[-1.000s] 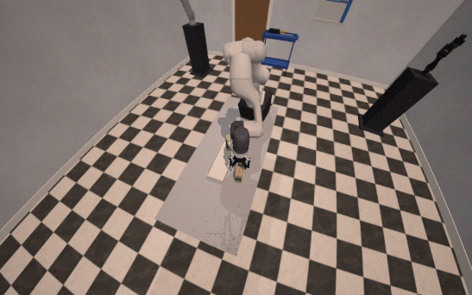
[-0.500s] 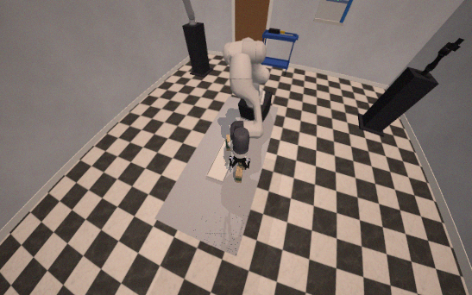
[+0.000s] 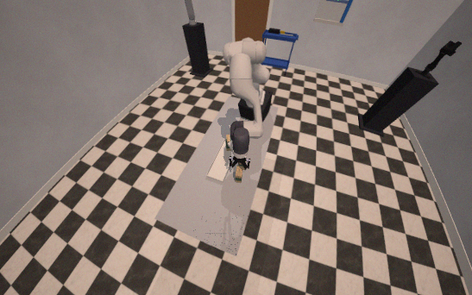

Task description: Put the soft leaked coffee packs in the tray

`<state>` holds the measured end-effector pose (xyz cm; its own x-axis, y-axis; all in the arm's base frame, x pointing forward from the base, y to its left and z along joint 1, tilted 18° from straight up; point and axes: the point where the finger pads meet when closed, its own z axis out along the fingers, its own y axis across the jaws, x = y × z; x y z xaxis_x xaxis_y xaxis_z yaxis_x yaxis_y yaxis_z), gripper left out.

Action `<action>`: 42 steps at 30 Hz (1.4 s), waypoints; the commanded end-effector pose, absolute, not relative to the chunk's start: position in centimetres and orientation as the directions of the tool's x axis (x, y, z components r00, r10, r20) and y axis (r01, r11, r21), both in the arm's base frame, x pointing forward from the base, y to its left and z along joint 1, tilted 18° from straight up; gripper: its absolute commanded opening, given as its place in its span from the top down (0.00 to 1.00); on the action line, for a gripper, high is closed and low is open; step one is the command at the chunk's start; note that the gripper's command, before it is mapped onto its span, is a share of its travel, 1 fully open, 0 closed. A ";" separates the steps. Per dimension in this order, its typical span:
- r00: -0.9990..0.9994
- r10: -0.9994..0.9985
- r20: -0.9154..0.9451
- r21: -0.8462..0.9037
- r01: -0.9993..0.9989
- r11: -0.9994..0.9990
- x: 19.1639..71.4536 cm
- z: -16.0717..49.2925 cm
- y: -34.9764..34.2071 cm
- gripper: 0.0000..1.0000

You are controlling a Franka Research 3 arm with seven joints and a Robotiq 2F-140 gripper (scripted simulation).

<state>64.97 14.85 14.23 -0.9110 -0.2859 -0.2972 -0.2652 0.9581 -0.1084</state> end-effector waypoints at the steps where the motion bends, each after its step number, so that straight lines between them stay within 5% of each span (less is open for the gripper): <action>1: -0.911 -0.284 -0.298 -0.108 -0.264 0.958 65.0 14.1 15.0 0.46; 42: -0.911 -0.284 -0.298 -0.108 -0.264 0.958 66.9 8.4 14.9 0.46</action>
